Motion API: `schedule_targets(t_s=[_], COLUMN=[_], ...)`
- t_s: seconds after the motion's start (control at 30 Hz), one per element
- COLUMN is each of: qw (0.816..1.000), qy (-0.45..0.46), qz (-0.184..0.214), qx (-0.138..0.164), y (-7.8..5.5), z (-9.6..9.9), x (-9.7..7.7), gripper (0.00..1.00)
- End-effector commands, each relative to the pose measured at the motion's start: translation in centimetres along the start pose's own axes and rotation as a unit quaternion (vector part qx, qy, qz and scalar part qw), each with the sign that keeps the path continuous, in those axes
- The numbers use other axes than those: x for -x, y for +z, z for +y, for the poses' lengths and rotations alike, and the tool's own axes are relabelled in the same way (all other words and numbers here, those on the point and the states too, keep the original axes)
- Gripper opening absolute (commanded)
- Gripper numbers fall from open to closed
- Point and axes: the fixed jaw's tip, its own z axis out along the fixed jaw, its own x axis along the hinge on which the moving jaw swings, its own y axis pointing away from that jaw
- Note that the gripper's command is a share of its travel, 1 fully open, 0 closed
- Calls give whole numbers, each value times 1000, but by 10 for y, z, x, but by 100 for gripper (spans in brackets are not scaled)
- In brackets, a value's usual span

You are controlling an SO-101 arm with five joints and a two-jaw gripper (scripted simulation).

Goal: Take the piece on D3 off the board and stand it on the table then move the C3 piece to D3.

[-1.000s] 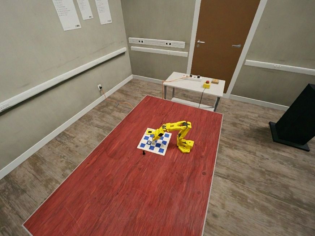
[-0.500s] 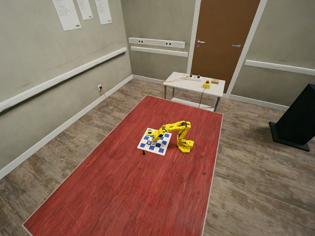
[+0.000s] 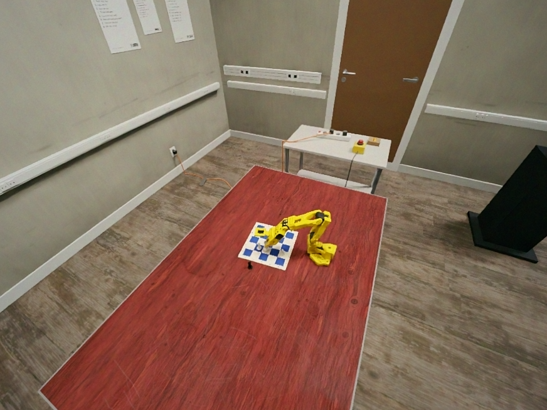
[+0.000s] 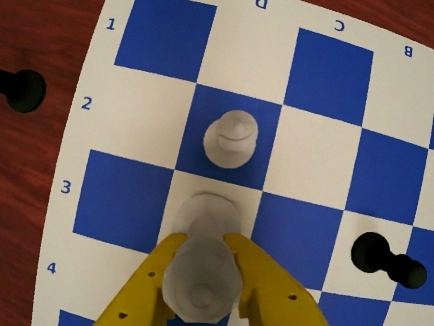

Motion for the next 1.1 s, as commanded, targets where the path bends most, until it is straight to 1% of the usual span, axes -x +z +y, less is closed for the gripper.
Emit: schedule_targets(t_s=[0.0,0.37,0.87,1.07], qw=[1000,1000,1000,1000], qy=[-7,-7,-6,-6], qz=[7,7,7,7], qx=[3,3,3,3], y=[4,4,2,0], z=[2,2,2,2], x=[-8,-9,-6,-2], gripper=[0,0,0,0])
